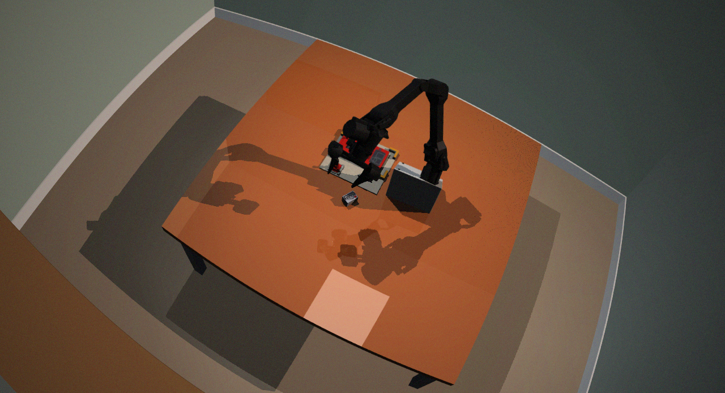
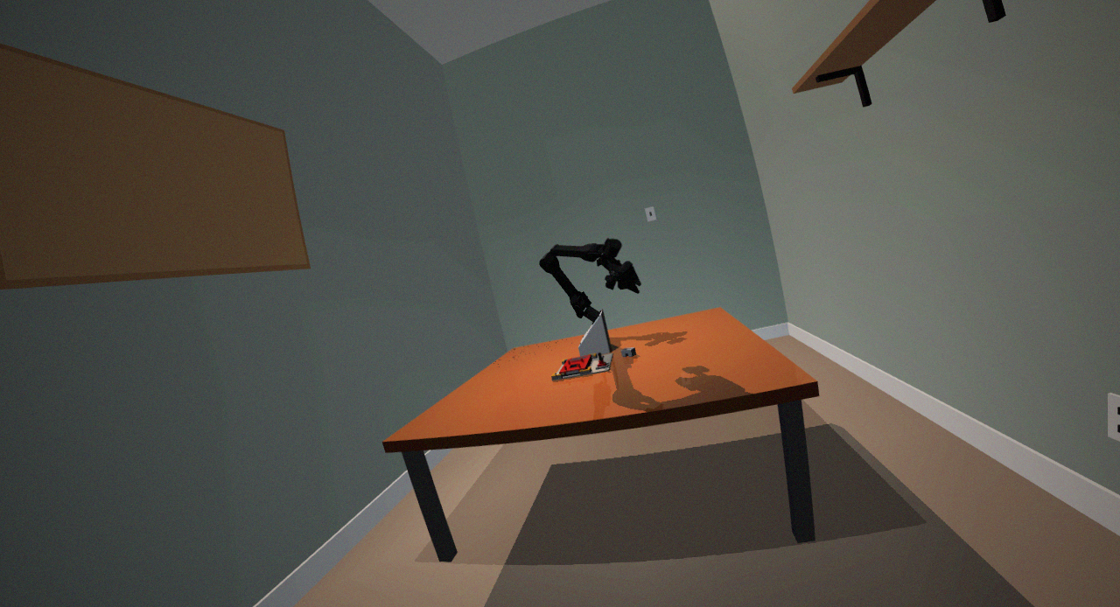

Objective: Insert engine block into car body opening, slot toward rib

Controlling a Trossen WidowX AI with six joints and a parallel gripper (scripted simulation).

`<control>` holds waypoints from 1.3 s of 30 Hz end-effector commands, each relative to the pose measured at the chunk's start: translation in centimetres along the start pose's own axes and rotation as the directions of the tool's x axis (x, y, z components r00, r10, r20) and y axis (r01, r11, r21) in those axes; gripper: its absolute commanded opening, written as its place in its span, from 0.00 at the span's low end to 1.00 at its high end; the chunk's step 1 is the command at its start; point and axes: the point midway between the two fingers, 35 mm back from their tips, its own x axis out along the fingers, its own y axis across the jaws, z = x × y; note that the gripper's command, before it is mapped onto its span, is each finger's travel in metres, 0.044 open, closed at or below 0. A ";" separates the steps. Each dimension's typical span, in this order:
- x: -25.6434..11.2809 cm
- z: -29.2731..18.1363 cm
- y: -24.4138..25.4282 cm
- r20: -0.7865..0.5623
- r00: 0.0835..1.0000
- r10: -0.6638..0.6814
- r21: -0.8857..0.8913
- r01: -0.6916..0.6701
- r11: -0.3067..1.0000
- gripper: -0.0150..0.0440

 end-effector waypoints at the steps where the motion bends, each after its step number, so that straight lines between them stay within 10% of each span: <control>1: 1.6 1.9 -0.9 0.076 0.996 -0.052 0.105 0.044 0.994 1.00; 39: 10.5 16.1 -9.8 0.492 0.775 -0.397 0.690 -0.070 0.720 1.00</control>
